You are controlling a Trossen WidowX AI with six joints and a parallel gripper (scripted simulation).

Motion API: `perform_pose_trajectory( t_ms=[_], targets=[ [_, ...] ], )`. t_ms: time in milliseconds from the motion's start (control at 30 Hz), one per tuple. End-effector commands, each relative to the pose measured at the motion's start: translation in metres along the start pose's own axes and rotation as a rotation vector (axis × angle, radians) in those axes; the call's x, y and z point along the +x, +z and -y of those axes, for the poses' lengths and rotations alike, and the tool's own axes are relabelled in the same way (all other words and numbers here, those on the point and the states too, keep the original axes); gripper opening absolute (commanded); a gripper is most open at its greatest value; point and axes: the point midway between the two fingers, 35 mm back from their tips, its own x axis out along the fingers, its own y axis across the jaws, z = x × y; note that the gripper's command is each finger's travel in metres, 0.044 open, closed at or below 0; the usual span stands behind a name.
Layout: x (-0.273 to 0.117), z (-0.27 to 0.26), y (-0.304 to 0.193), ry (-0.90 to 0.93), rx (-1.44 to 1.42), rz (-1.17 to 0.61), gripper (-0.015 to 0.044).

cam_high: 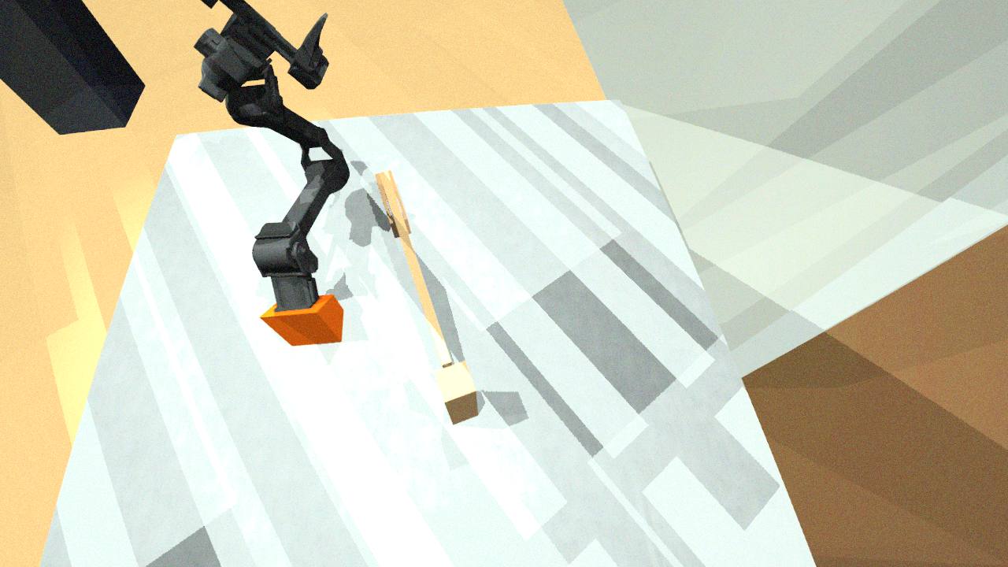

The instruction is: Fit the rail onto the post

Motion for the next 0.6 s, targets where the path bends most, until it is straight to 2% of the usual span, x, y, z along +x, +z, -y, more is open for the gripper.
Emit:
perform_pose_trajectory(
  t_ms=[0, 233, 433, 567],
  targets=[
    [0.001, 0.000, 0.001, -0.001, -0.008, 0.002, 0.0426],
    [0.027, -0.004, 0.058, -0.093, -0.331, 0.070, 0.0440],
    [0.053, 0.017, 0.113, -0.254, -0.655, 0.090, 0.0440],
    [0.061, 0.028, 0.131, -0.322, -0.768, 0.079, 0.0440]
  ],
)
